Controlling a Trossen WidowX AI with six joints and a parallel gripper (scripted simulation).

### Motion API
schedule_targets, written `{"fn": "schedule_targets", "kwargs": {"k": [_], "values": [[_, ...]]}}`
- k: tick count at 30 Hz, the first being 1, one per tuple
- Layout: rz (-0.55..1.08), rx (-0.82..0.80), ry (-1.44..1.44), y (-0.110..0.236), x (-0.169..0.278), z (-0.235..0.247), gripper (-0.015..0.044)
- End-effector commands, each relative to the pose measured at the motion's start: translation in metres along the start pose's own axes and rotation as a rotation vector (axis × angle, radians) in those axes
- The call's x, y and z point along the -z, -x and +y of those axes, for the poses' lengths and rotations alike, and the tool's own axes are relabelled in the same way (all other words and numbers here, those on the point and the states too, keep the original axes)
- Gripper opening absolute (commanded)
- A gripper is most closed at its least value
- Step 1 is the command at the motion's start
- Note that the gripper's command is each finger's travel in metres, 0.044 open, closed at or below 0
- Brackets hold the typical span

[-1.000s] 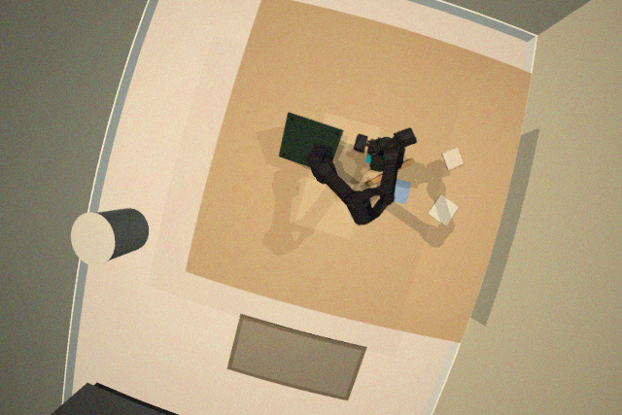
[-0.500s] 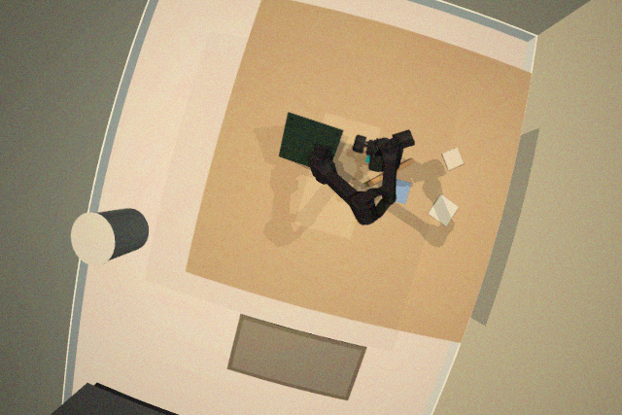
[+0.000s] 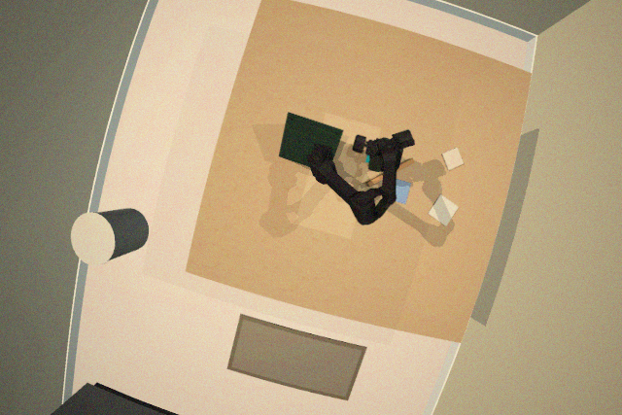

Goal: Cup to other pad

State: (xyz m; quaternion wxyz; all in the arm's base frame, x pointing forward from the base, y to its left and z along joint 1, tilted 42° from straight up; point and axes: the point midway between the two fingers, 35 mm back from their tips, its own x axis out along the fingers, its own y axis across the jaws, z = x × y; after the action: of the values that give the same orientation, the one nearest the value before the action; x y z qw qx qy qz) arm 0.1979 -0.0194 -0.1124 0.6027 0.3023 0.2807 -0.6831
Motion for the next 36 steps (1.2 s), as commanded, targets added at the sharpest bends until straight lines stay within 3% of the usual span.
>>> {"fn": "schedule_targets", "kwargs": {"k": [1,2,36], "values": [[0.001,-0.001,-0.001,0.0,0.0,0.001,0.0105],[0.001,-0.001,-0.001,0.0,0.0,0.001,0.0128],[-0.001,0.0,0.005,0.037,0.001,0.0,0.0128]]}}
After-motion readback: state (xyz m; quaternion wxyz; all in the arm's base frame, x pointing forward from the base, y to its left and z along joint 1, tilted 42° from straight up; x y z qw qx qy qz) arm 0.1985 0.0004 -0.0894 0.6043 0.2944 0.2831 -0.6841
